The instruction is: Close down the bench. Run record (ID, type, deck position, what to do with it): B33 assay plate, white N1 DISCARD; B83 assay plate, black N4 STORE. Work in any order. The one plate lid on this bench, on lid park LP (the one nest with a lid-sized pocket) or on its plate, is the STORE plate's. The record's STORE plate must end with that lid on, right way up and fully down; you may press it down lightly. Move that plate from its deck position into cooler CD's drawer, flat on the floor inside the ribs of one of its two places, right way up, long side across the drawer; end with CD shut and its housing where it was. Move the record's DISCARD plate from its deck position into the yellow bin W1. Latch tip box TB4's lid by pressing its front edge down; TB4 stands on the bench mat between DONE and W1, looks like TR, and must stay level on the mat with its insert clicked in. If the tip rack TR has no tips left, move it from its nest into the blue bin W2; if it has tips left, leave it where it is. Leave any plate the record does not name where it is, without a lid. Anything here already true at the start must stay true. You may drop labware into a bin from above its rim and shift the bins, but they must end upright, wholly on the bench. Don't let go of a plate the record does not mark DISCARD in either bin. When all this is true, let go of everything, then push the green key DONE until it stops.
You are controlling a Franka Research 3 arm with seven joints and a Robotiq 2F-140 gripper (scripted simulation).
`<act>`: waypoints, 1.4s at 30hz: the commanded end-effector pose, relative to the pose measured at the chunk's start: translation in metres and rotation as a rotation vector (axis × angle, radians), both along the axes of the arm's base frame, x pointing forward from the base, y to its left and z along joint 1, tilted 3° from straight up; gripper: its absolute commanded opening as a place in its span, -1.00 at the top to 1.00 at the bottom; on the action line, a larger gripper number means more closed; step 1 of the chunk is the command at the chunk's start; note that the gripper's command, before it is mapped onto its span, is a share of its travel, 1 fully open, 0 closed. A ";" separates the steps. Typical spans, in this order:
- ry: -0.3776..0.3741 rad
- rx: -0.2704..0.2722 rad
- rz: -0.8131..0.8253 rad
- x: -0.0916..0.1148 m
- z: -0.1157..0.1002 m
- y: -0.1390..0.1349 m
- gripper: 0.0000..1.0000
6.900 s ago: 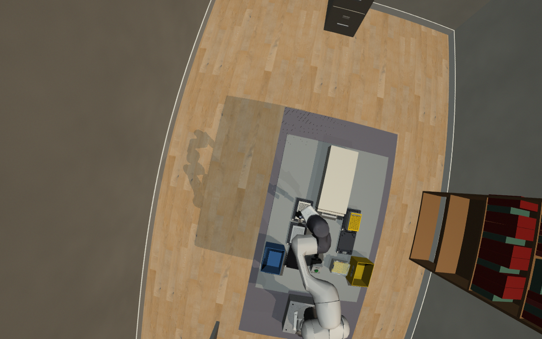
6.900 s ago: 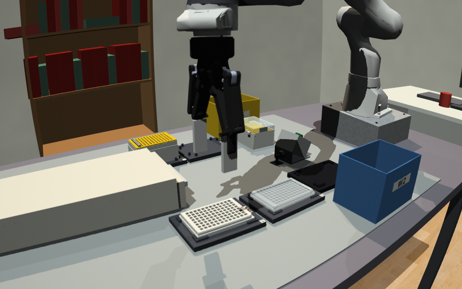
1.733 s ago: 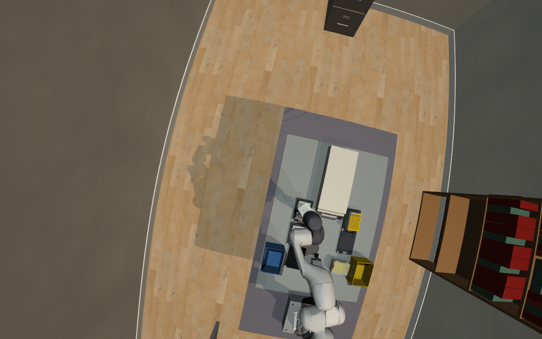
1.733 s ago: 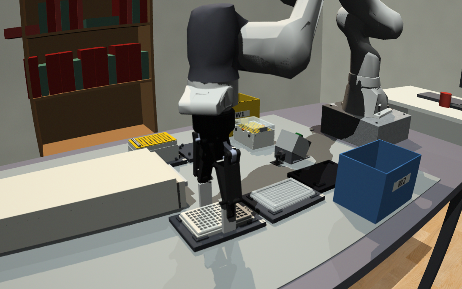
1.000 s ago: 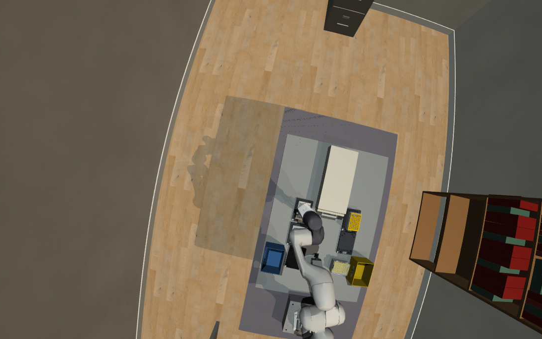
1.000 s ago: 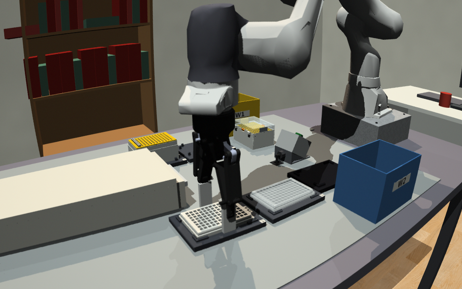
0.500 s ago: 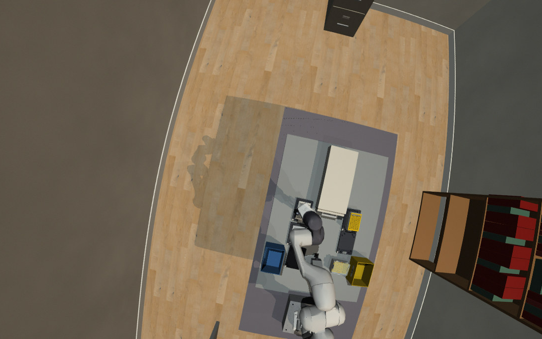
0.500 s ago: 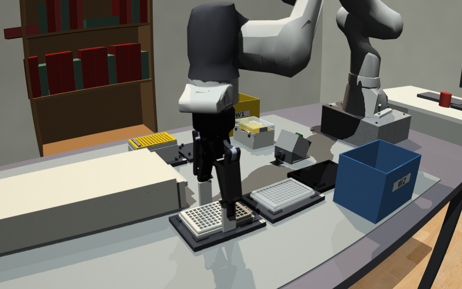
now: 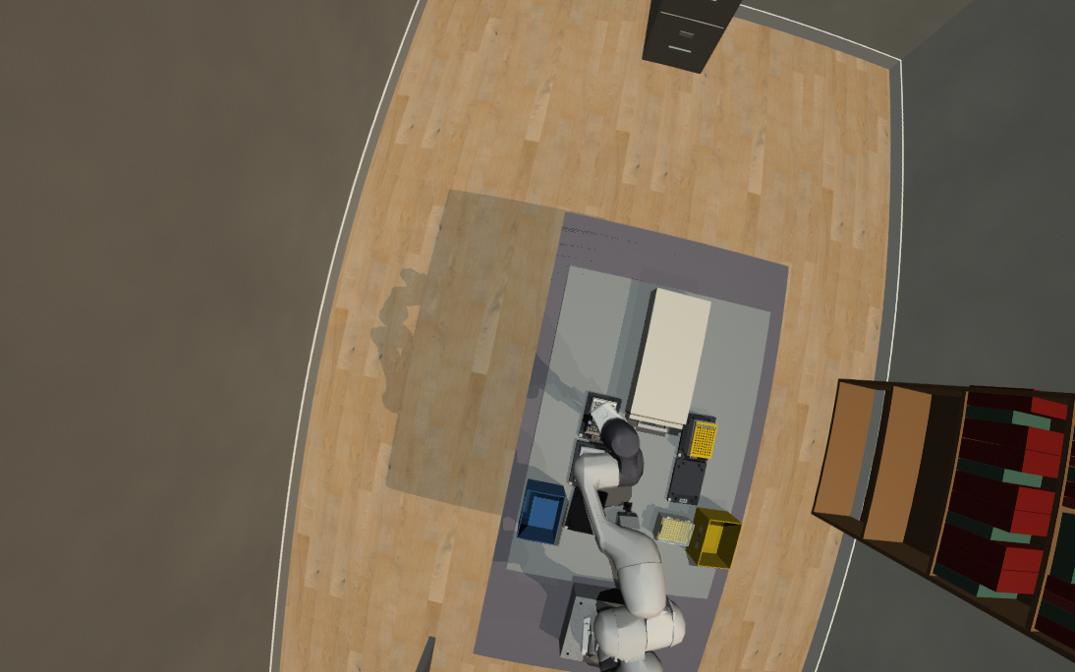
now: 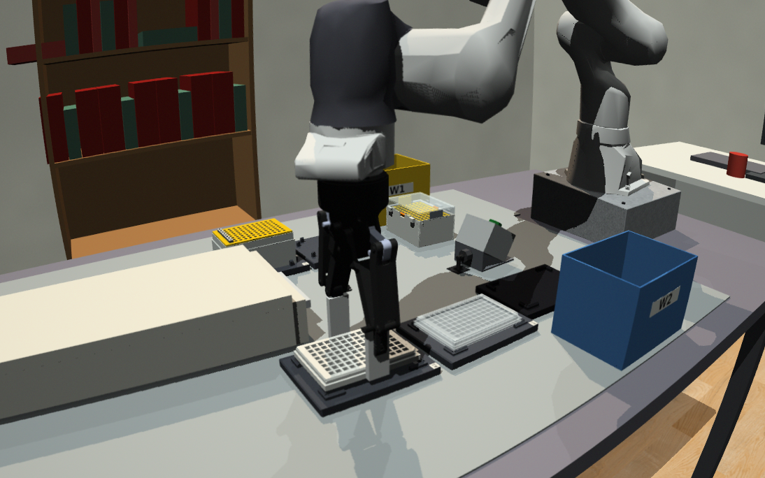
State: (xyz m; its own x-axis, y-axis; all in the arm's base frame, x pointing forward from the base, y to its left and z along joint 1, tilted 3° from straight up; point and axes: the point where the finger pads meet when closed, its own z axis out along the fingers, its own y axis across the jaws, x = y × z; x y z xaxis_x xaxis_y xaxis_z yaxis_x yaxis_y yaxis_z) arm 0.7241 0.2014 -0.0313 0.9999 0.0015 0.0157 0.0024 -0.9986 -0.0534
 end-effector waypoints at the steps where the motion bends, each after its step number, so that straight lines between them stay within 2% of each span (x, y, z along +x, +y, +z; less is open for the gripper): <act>1: 0.003 -0.002 -0.002 -0.001 0.002 -0.001 1.00; 42: 0.003 -0.002 -0.002 -0.002 0.051 -0.003 1.00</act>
